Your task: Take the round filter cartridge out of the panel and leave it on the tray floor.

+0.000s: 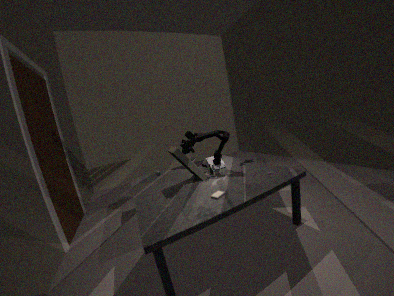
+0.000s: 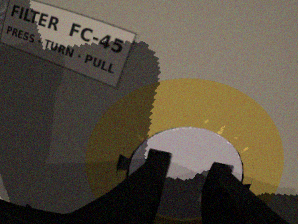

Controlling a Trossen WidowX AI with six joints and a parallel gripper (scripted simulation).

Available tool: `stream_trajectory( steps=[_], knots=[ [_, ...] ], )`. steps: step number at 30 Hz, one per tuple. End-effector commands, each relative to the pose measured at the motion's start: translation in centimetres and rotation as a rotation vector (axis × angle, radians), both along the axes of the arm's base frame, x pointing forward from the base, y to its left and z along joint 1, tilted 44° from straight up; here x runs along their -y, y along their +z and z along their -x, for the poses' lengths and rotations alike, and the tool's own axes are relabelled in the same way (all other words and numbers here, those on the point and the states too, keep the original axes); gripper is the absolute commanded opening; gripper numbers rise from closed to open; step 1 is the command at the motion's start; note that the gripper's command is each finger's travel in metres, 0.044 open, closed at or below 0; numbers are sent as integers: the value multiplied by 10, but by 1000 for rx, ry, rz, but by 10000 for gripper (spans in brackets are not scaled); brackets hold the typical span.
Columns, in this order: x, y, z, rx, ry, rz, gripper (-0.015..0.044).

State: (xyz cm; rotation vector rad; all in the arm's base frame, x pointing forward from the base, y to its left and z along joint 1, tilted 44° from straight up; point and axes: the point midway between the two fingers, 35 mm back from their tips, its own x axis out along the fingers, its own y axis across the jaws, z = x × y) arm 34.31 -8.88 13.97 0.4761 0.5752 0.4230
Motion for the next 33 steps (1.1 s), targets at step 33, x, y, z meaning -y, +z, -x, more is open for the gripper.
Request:
stream_trajectory(
  steps=[33],
  knots=[
    [10,-4,80,-19,-26,-23,0]
  ],
)
